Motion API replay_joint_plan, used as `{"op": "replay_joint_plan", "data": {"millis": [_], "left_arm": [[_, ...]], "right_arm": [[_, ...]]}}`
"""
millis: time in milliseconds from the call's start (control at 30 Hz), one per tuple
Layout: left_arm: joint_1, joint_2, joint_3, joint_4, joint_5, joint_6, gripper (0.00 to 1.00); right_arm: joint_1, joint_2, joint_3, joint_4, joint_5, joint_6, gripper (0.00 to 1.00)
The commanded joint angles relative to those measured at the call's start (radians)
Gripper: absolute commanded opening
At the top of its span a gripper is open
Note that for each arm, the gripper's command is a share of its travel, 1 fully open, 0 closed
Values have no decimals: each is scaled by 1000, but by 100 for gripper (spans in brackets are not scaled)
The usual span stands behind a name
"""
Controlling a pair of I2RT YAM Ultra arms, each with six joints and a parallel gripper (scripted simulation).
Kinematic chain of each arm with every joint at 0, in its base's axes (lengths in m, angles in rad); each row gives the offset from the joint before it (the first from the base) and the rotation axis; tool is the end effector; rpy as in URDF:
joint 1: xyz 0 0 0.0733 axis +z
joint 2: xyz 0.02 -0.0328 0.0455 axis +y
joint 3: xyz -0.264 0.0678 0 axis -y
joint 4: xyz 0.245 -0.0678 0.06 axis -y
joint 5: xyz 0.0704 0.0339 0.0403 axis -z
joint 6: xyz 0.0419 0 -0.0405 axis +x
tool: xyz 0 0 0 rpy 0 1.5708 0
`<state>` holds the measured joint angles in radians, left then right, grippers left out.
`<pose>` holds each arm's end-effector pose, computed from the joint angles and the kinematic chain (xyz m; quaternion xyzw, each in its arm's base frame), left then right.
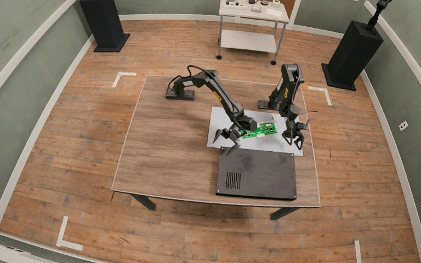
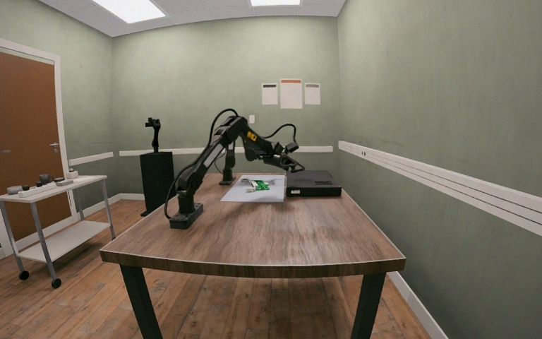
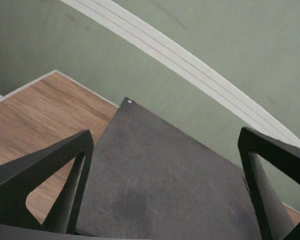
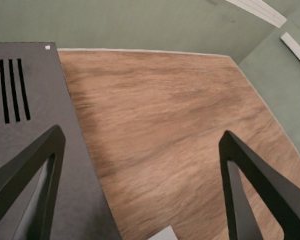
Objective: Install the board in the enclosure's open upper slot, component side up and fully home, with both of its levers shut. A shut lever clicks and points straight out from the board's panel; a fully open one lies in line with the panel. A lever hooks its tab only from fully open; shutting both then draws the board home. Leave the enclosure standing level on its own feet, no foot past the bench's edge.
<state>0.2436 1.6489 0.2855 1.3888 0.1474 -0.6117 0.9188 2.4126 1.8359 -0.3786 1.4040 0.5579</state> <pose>0.2551 0.0582 0.1572 -0.2408 0.6553 -0.1812 0.6926 0.3350 0.3726 0.1481 0.0618 0.7510 -0.2995 0.5853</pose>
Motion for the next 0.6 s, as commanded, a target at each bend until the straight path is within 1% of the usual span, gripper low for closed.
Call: {"op": "replay_joint_plan", "data": {"millis": [0,533,567], "left_arm": [[0,-8,7,2,0,3,100],[0,-8,7,2,0,3,100],[0,-3,3,4,0,0,100]], "right_arm": [[0,-15,10,-5,16,3,100],[0,-15,10,-5,16,3,100],[0,-10,5,2,1,0,100]]}}
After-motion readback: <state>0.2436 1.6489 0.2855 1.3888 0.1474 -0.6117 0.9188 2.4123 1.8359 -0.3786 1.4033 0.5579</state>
